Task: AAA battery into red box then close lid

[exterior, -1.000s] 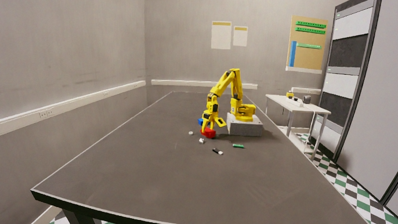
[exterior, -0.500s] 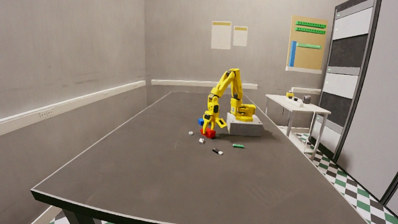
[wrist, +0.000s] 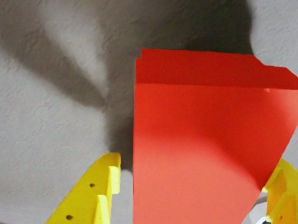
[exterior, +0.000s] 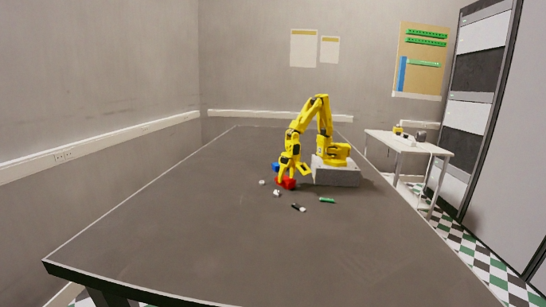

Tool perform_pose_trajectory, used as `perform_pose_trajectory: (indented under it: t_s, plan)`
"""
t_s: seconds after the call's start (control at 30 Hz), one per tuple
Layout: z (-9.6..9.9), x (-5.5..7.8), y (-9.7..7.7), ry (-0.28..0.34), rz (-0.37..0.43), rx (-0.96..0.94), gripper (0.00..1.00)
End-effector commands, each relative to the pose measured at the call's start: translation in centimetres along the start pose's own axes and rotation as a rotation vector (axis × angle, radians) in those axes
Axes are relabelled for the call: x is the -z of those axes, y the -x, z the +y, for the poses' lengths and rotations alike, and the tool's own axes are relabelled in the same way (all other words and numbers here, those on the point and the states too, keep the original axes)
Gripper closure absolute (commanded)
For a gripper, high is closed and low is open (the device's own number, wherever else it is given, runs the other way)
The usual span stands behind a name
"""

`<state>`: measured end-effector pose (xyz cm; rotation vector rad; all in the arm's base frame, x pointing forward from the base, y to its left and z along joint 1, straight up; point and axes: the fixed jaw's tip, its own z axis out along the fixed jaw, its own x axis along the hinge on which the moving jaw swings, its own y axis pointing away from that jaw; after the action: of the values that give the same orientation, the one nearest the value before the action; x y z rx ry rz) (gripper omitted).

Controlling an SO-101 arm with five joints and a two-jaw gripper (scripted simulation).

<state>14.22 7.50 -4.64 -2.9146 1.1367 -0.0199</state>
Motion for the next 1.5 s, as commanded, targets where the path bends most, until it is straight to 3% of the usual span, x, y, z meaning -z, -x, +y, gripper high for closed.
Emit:
perform_pose_trajectory:
  t_s: [0.0,1.47]
  plan:
    - [0.38,-0.29,0.32,0.017,-0.007,0.007,0.70]
    - [0.38,-0.29,0.32,0.017,-0.007,0.007,0.77]
